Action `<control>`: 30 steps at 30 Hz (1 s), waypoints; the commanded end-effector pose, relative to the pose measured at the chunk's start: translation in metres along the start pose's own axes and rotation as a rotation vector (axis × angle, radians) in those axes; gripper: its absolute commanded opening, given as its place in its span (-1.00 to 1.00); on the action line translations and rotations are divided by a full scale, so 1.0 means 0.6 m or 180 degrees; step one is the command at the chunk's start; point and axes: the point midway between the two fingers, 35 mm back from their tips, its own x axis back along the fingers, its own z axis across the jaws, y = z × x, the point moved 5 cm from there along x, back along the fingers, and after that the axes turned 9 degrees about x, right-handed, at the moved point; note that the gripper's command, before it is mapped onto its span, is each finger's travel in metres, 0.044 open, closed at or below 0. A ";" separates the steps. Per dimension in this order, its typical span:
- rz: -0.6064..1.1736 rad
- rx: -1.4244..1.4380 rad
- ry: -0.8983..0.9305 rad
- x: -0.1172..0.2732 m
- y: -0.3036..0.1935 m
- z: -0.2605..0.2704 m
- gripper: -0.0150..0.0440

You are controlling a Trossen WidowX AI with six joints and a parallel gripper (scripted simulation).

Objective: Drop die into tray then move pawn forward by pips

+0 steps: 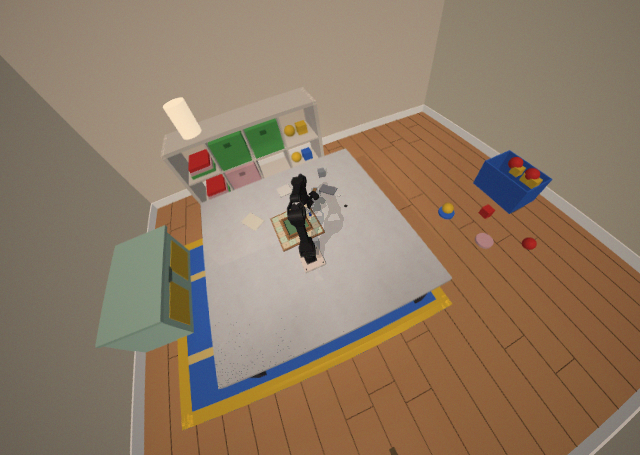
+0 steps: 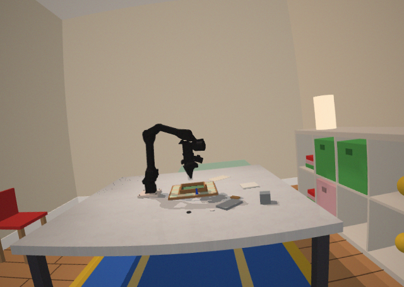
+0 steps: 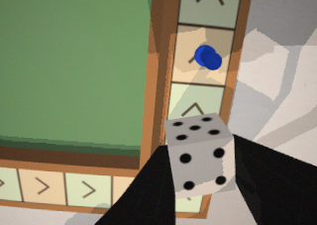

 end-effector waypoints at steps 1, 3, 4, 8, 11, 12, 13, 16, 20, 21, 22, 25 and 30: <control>-0.0019 -0.0209 -0.0031 -0.003 0.019 0.031 -0.49; -0.0021 -0.0301 -0.0029 -0.006 0.027 0.045 -0.49; -0.0022 -0.0347 -0.0027 -0.008 0.031 0.052 -0.49; -0.0025 -0.0531 -0.0022 -0.015 0.046 0.081 -0.49; -0.0027 -0.0668 -0.0017 -0.020 0.055 0.103 -0.49; -0.0027 -0.0714 -0.0015 -0.022 0.058 0.111 -0.49; -0.0028 -0.0759 -0.0014 -0.023 0.061 0.118 -0.49; -0.0029 -0.0889 -0.0010 -0.028 0.068 0.139 -0.49; -0.0029 -0.0920 -0.0008 -0.029 0.069 0.144 -0.49; -0.0029 -0.0920 -0.0008 -0.029 0.069 0.144 -0.49; -0.0046 -0.0920 -0.0013 -0.029 0.069 0.144 -0.49; -0.0287 -0.0921 -0.0084 -0.033 0.064 0.146 -0.49; -0.0806 -0.0919 -0.0241 -0.039 0.054 0.150 -0.49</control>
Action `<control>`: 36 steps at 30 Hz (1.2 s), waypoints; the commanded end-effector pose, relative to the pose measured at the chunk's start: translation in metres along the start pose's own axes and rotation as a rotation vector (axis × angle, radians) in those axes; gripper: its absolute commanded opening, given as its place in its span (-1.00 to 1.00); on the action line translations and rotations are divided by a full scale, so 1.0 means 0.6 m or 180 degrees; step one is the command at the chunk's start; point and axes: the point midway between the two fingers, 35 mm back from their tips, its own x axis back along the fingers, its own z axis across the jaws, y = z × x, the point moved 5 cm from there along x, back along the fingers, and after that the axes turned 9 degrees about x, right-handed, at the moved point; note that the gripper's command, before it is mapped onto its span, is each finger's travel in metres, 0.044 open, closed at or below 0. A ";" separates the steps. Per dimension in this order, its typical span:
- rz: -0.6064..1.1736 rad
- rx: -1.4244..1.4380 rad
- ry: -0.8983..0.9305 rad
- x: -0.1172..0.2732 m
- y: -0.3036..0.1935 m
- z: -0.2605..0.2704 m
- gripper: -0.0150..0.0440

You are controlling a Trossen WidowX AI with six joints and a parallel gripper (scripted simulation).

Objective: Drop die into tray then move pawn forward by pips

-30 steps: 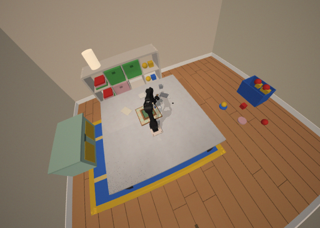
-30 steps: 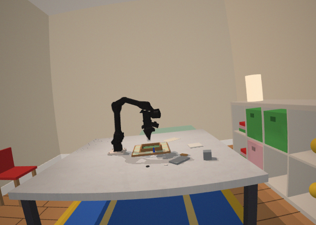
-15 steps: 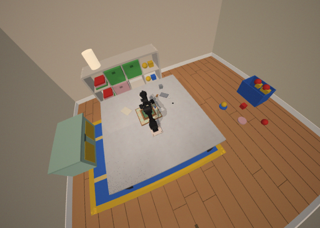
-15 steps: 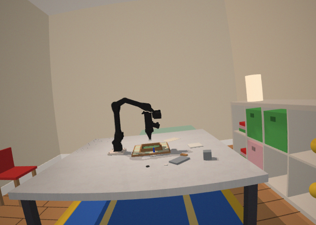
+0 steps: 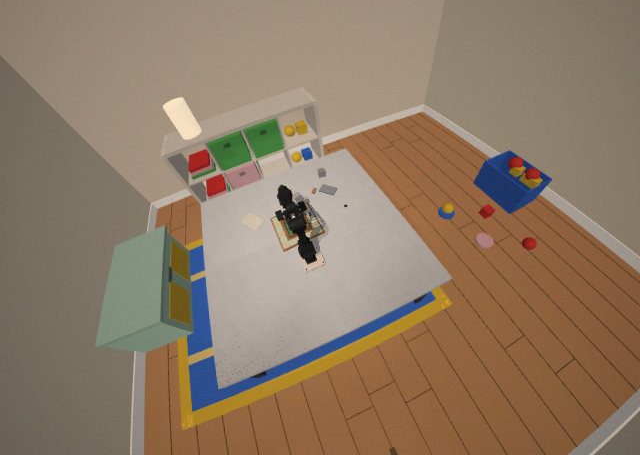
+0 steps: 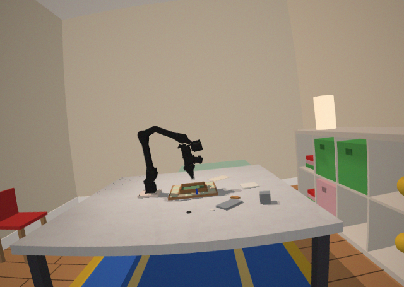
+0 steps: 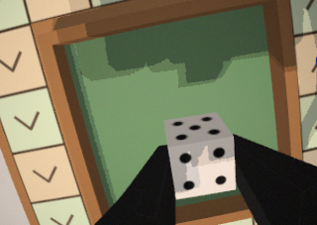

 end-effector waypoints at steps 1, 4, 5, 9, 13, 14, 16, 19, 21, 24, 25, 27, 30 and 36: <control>-0.0464 -0.0015 -0.0078 0.001 -0.011 0.001 -0.49; -0.0784 -0.0014 -0.0132 -0.004 -0.017 0.002 -0.49; -0.0891 -0.0013 -0.0150 -0.006 -0.019 0.003 -0.49; -0.1318 -0.0011 -0.0221 -0.011 -0.029 0.004 -0.49; -0.1744 -0.0008 -0.0291 -0.019 -0.038 0.006 -0.49; -0.1851 -0.0008 -0.0308 -0.021 -0.040 0.006 -0.49; -0.2065 -0.0007 -0.0343 -0.025 -0.045 0.007 -0.49; -0.2223 -0.0006 -0.0369 -0.028 -0.049 0.008 -0.49; -0.2223 -0.0006 -0.0369 -0.028 -0.049 0.008 -0.49; -0.2222 -0.0006 -0.0369 -0.023 -0.054 0.009 -0.49; -0.2221 -0.0006 -0.0369 -0.015 -0.058 0.010 -0.49; -0.2218 -0.0006 -0.0368 0.012 -0.074 0.013 -0.49; -0.2216 -0.0006 -0.0368 0.031 -0.090 0.016 -0.49; -0.2216 -0.0006 -0.0368 0.029 -0.091 0.016 -0.49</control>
